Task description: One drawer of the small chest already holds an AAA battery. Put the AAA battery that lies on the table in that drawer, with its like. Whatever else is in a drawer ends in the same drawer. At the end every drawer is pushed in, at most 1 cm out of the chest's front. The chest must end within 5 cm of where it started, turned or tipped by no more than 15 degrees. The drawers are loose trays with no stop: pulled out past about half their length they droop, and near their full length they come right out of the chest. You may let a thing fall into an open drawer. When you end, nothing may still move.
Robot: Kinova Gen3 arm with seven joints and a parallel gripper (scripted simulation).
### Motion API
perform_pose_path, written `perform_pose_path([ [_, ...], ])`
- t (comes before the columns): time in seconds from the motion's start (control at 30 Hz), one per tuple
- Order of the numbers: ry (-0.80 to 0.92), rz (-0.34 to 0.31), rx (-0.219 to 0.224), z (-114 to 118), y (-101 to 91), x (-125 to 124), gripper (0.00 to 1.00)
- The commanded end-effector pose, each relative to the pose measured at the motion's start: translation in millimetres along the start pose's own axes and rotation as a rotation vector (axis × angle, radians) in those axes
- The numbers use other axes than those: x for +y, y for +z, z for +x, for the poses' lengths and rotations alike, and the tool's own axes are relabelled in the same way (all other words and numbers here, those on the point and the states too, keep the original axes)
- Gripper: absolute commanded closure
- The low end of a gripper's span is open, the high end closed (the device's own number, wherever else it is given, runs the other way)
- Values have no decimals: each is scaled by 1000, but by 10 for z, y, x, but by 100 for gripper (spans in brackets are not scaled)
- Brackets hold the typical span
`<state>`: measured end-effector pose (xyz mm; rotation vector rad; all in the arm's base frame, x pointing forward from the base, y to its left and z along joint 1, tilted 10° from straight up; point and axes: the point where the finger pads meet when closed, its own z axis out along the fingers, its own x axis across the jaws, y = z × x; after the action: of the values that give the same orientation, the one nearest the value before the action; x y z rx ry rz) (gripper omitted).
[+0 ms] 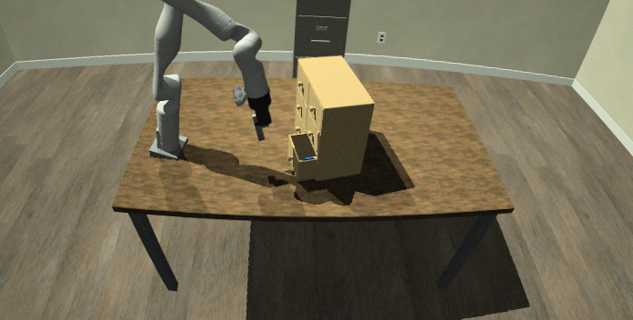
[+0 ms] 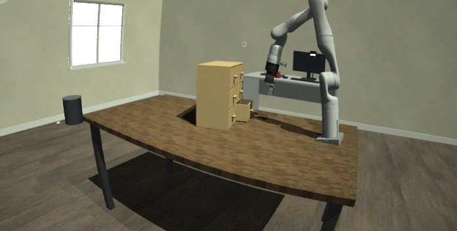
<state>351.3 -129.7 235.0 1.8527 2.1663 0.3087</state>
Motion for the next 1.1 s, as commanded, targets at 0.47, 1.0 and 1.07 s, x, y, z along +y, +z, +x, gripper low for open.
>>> perform_pose_path([
  [0.47,-6,63,6,18,-26,40,0],
  [1.0,-6,120,5,16,-55,45,0],
  [1.07,-6,127,5,16,-59,46,0],
])
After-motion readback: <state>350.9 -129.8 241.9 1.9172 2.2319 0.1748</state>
